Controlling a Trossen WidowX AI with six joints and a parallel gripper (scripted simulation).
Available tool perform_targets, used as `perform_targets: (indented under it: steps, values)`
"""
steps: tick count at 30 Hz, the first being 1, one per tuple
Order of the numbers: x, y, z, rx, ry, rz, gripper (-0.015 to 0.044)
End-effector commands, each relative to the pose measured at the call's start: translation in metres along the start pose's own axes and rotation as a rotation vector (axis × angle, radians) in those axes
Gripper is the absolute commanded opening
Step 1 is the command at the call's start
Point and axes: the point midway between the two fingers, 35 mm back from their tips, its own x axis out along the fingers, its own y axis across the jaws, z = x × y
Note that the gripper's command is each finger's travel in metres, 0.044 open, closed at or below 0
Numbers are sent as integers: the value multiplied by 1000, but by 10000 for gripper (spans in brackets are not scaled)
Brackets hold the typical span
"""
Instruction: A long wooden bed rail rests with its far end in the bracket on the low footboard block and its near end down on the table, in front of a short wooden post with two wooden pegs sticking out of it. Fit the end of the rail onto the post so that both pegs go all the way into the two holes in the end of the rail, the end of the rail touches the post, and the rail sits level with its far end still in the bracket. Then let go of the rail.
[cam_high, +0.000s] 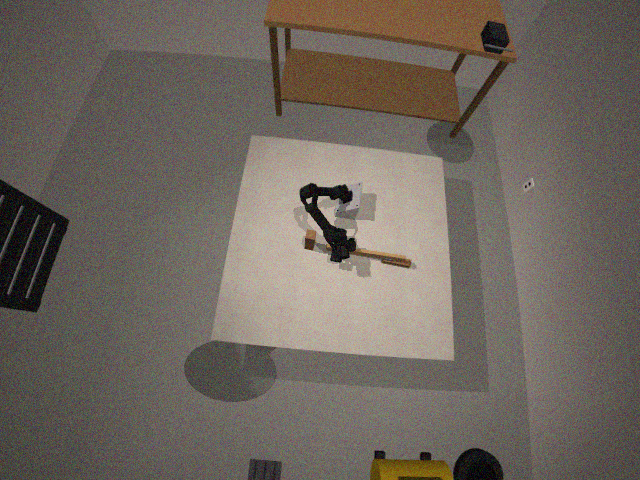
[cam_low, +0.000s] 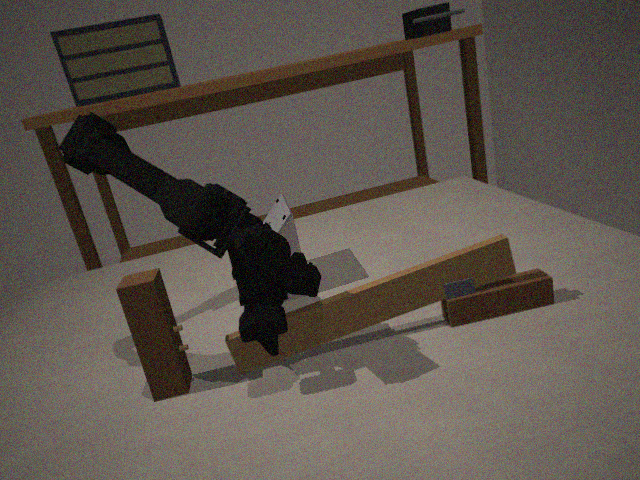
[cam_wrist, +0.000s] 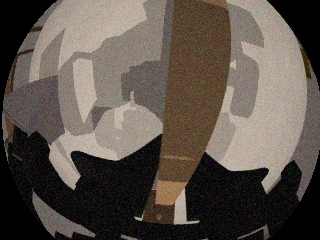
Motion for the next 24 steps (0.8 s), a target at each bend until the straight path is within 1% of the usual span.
perform_targets:
  steps: [1, 3, 24]
  values:
    - [0, 0, 0, -3, 3, -1, 13]
    - [0, 0, 0, -3, 3, -1, 0]
    - [-4, 0, 0, -3, 3, -1, 0]
